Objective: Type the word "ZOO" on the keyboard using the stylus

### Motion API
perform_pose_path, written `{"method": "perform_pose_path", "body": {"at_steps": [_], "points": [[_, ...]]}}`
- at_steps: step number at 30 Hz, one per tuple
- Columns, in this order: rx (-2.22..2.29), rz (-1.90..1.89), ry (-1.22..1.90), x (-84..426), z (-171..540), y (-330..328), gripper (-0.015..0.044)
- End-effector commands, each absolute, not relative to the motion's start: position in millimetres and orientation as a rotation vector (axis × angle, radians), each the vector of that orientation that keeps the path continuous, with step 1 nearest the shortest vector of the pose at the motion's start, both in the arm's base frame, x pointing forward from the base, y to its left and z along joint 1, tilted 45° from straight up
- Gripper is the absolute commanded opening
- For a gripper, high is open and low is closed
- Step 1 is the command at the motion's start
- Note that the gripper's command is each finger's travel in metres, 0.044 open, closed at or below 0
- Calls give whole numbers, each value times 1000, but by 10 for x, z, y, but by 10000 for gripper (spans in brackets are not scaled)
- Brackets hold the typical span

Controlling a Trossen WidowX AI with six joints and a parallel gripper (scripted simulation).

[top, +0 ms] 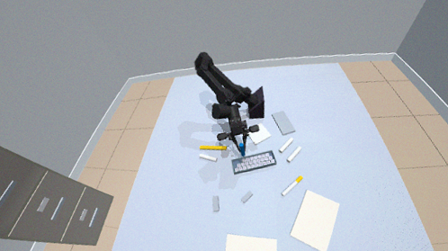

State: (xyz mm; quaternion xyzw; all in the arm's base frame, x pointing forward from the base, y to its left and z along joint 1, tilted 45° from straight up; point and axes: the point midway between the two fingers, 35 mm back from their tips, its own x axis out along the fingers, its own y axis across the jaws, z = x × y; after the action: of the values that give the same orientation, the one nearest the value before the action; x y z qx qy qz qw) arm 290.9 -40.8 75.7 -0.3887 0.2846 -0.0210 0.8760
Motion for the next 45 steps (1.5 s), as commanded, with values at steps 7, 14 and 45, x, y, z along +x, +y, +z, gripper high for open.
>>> {"method": "perform_pose_path", "body": {"at_steps": [7, 14, 45], "points": [[-804, -37, 604, 2917, 583, -229, 0], [-801, -37, 609, 2888, 408, -35, 0], [-805, -45, 597, 2718, -25, 174, 0]]}}
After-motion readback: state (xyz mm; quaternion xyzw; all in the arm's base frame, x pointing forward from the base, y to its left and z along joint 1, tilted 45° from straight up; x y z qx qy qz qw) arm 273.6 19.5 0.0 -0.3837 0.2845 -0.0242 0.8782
